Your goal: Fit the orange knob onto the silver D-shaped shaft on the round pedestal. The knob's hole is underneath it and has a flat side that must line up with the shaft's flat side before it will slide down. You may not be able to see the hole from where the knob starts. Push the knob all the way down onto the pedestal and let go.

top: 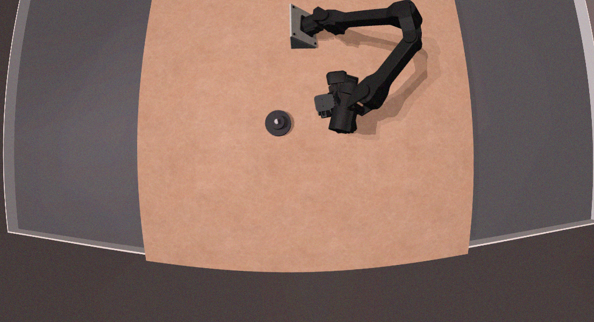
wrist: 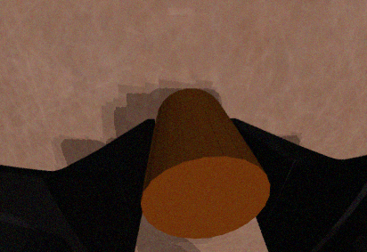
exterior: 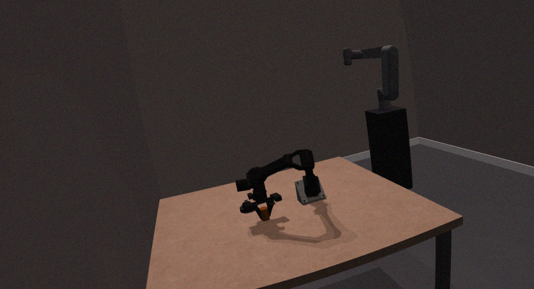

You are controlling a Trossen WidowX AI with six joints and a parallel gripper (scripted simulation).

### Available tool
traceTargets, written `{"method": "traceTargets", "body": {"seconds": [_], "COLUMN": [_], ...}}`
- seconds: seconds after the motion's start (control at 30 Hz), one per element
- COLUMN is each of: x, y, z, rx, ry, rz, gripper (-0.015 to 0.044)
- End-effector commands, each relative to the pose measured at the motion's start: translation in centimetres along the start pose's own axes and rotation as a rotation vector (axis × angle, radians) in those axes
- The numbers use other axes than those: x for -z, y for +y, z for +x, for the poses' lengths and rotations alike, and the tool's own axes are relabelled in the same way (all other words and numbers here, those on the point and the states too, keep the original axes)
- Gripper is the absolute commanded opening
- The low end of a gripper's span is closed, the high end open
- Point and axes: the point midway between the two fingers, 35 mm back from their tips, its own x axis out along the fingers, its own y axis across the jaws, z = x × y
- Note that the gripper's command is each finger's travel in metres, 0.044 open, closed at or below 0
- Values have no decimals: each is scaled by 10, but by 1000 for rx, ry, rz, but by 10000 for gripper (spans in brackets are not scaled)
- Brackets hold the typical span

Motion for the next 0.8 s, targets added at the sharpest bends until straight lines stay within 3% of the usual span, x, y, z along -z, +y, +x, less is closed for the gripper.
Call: {"method": "traceTargets", "body": {"seconds": [0.0,0.77], "x": [-2,-6], "y": [4,11], "z": [-14,-87], "rx": [-16,-54], "ry": [-13,-48], "rz": [-11,-45], "gripper": [0,0]}}
